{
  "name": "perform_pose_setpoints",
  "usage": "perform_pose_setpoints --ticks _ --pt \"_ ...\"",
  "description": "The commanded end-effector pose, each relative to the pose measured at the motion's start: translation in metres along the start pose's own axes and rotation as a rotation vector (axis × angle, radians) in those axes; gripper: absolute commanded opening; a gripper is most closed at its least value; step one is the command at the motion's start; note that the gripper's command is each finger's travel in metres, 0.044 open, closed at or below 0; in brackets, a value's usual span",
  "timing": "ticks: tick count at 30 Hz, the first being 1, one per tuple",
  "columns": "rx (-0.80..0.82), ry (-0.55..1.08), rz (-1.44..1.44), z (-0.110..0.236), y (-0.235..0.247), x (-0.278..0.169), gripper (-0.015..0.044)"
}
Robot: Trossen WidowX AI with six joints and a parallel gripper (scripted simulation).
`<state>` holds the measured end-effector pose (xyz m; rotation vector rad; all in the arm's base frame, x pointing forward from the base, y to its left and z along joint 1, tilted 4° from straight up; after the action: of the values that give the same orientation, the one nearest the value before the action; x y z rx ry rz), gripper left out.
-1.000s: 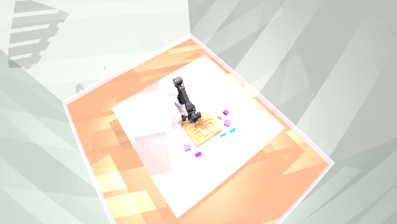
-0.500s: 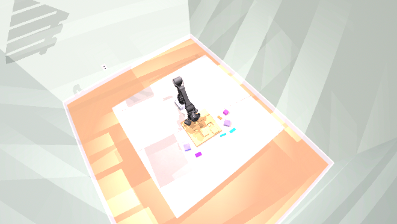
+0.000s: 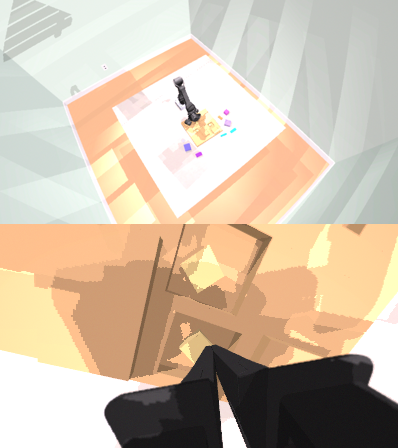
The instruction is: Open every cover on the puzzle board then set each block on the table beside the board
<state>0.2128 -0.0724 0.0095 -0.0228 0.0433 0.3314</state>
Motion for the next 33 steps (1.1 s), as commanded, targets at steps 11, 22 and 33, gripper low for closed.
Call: perform_pose_setpoints --ticks 11,22,33 --pt "0.001 0.007 -0.868 0.011 0.008 0.004 0.0" --pt "0.001 0.009 -0.884 0.037 0.007 0.004 0.0144" --pt "0.001 0.008 -1.066 0.063 0.01 0.004 0.0144"
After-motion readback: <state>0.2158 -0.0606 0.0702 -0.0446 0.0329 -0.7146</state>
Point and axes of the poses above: the point midway between the two fingers, 35 mm back from their tips, its own z axis back along the fingers, its own y axis across the jaws, x = y × z, the point moved 2 cm from there along z, back along the fingers, and after that the axes turned 1 degree about z, right-handed, at the moved point
